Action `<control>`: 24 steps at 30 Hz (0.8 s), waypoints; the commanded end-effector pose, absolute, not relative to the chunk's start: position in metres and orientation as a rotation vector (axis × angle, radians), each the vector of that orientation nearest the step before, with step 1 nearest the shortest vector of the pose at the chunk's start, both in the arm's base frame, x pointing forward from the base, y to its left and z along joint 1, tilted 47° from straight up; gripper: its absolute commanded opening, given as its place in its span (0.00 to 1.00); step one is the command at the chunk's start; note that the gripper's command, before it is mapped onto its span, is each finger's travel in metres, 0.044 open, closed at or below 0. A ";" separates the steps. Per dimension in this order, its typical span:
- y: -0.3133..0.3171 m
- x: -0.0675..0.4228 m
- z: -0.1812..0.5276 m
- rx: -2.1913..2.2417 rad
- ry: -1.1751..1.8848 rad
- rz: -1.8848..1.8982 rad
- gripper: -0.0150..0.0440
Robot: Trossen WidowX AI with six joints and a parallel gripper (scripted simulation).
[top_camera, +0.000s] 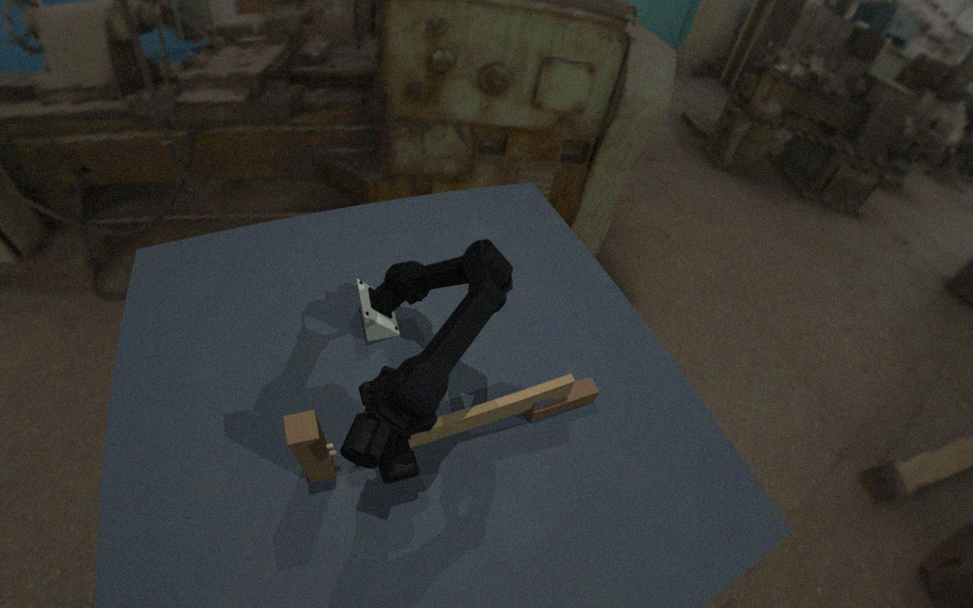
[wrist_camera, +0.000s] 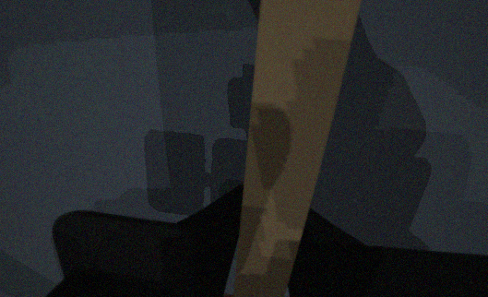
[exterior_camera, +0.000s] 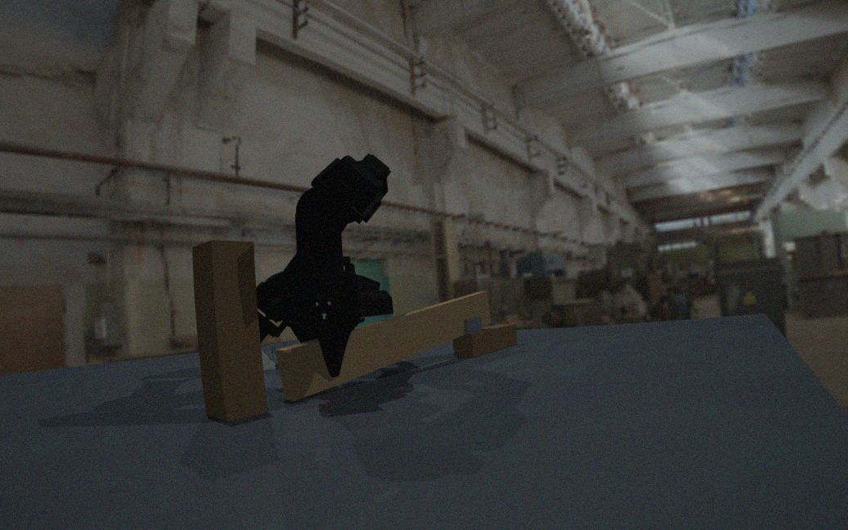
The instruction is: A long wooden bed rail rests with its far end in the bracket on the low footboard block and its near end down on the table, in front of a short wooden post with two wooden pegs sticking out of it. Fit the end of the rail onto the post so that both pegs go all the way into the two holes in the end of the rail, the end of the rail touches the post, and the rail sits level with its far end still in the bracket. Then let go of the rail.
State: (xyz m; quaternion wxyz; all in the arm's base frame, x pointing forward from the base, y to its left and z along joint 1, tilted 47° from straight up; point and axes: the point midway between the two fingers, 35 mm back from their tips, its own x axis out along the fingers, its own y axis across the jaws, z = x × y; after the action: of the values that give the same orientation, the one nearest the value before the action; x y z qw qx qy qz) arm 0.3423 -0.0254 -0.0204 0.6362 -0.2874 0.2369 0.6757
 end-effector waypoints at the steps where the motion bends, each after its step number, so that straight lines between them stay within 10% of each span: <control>1: -0.029 0.343 -0.018 -0.656 0.537 1.538 0.25; 24: -0.038 0.345 -0.010 -0.657 0.537 1.538 0.25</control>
State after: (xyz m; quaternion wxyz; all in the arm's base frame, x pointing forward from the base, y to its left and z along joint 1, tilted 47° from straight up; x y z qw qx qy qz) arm 0.3435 -0.0334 -0.0126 0.6352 -0.2873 0.2368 0.6767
